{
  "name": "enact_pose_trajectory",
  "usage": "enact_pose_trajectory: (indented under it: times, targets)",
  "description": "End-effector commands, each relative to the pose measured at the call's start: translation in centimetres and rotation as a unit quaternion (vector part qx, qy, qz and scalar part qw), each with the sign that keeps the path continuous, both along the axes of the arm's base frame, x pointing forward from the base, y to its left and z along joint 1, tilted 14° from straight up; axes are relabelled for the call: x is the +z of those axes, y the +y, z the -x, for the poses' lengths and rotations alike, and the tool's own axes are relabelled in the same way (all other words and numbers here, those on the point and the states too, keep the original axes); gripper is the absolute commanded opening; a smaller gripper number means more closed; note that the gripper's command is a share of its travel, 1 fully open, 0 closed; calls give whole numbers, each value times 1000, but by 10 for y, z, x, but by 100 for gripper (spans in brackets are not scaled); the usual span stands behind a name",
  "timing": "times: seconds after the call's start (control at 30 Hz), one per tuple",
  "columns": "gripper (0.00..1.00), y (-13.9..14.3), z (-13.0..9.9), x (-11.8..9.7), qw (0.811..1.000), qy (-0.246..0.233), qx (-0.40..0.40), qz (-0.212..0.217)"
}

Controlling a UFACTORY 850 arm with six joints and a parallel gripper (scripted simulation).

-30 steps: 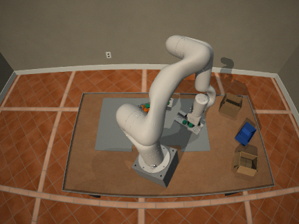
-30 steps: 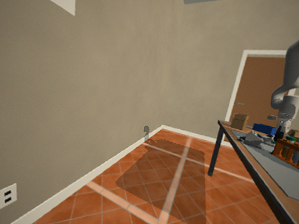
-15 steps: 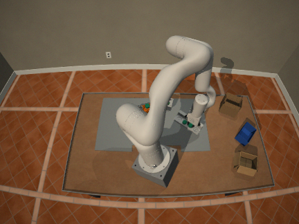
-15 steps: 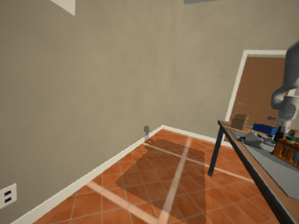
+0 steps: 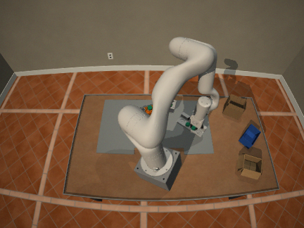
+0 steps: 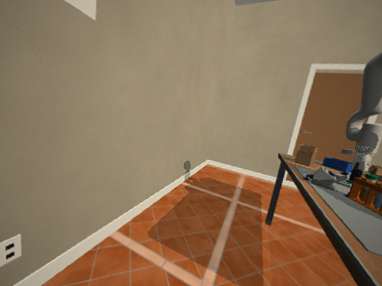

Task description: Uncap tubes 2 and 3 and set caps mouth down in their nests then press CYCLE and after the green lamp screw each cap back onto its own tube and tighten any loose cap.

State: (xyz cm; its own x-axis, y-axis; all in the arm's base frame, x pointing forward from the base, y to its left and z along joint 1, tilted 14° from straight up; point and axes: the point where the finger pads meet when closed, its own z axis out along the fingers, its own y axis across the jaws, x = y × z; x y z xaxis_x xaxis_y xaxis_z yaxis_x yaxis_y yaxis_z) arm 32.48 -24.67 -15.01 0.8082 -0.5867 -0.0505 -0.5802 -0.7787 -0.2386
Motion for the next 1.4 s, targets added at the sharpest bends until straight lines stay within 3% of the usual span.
enact_pose_trajectory:
  times: [0.0, 0.13, 0.17, 0.57, 0.7, 1.2, 1.37]
  targets:
    - [0, -1, -1, 0, 1000, -1, 0, 1]
    - [0, -1, -1, 0, 1000, -1, 0, 1]
    - [46, -1, -1, 0, 1000, -1, 0, 1]
    - [46, -1, -1, 0, 1000, -1, 0, 1]
    - [46, -3, 0, 9, 1000, -1, 0, 1]
    - [46, -19, 8, 82, 1000, -1, 0, 1]
    - [46, -23, 9, 97, 1000, -1, 0, 1]
